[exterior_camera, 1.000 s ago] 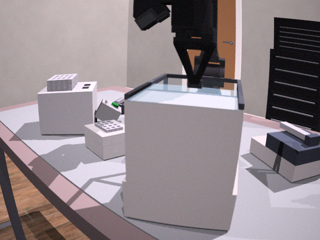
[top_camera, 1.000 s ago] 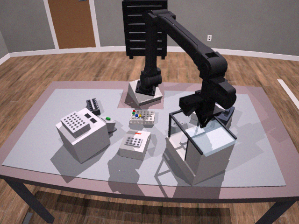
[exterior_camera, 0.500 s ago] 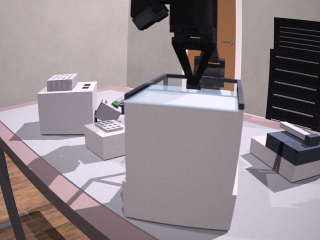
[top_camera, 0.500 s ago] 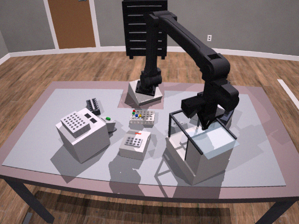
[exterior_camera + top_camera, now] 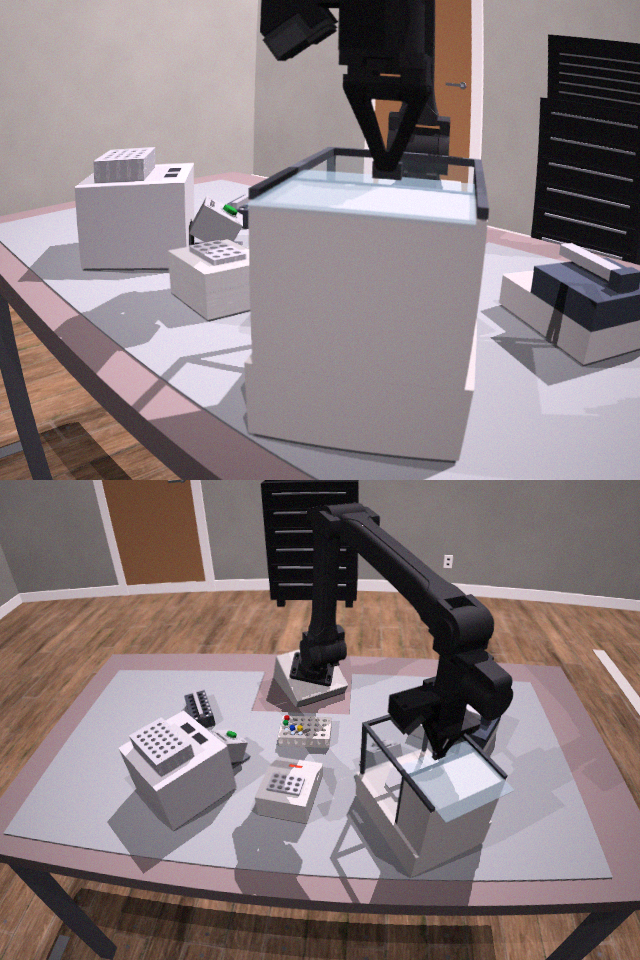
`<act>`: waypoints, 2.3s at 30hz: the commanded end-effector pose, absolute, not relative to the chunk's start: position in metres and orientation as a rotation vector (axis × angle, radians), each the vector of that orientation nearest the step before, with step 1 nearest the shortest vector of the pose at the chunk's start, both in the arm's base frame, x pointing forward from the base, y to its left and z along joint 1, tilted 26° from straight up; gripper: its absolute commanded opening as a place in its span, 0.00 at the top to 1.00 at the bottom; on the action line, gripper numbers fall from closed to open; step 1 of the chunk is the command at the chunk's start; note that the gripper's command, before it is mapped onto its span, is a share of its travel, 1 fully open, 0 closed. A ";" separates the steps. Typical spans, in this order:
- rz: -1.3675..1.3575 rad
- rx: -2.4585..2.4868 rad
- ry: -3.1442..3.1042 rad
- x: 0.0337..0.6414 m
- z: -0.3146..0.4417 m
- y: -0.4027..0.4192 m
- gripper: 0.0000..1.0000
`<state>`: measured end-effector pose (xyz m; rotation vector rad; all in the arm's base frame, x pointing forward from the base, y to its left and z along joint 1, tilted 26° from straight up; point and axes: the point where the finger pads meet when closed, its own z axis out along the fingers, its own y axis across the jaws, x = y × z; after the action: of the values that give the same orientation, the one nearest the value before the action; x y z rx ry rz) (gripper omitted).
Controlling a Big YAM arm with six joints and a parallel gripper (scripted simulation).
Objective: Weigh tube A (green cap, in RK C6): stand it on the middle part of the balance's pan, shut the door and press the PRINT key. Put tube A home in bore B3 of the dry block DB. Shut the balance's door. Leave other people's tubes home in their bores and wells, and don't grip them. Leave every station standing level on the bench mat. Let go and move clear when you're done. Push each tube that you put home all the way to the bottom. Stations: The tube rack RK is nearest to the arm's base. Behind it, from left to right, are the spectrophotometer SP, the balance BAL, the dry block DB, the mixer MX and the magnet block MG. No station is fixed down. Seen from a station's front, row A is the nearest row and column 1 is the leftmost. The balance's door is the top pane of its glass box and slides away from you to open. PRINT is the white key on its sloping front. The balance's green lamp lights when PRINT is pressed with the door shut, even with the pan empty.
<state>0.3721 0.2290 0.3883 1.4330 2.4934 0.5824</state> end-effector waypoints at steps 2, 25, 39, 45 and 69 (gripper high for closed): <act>0.655 1.407 2.462 0.388 0.413 0.236 0.94; 0.655 1.407 2.462 0.388 0.413 0.236 0.94; 0.655 1.407 2.462 0.388 0.413 0.236 0.94; 0.655 1.407 2.462 0.388 0.413 0.236 0.94; 0.633 1.418 2.473 0.374 0.405 0.231 0.70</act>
<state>0.3723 0.2297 0.3883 1.4322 2.4942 0.5861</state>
